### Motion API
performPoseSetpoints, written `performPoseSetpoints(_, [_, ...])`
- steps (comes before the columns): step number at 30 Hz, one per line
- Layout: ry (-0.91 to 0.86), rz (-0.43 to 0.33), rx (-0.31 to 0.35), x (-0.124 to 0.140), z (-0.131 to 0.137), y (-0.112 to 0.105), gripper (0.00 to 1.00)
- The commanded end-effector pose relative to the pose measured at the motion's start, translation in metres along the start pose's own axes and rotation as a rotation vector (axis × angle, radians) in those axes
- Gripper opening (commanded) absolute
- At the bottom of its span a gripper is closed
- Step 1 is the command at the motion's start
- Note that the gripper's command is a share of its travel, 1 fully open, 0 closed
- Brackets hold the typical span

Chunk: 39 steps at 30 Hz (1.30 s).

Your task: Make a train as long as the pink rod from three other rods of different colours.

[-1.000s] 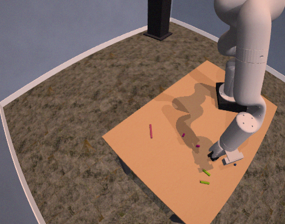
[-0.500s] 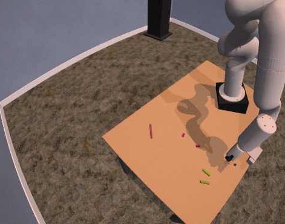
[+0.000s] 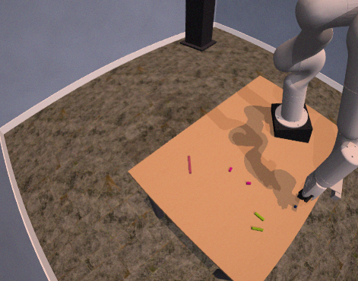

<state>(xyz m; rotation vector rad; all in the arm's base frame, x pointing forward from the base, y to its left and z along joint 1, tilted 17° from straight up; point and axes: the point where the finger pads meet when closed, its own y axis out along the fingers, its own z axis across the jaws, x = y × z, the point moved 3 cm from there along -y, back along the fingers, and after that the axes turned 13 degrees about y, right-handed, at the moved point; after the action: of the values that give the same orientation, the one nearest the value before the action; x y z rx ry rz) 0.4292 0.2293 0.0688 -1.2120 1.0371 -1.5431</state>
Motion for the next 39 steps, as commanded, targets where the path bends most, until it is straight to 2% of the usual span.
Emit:
performPoseSetpoints(1, [-0.018,0.000,-0.004,-0.003,-0.002,-0.001,0.04])
performPoseSetpoints(15, [-0.018,0.000,-0.005,-0.003,-0.002,0.005,0.04])
performPoseSetpoints(29, [-0.018,0.000,-0.005,-0.003,-0.001,0.058,0.04])
performPoseSetpoints(31, [-0.018,0.000,-0.005,-0.003,-0.001,0.058,0.04])
performPoseSetpoints(39, [-0.018,0.000,-0.005,-0.004,-0.001,0.082,0.04])
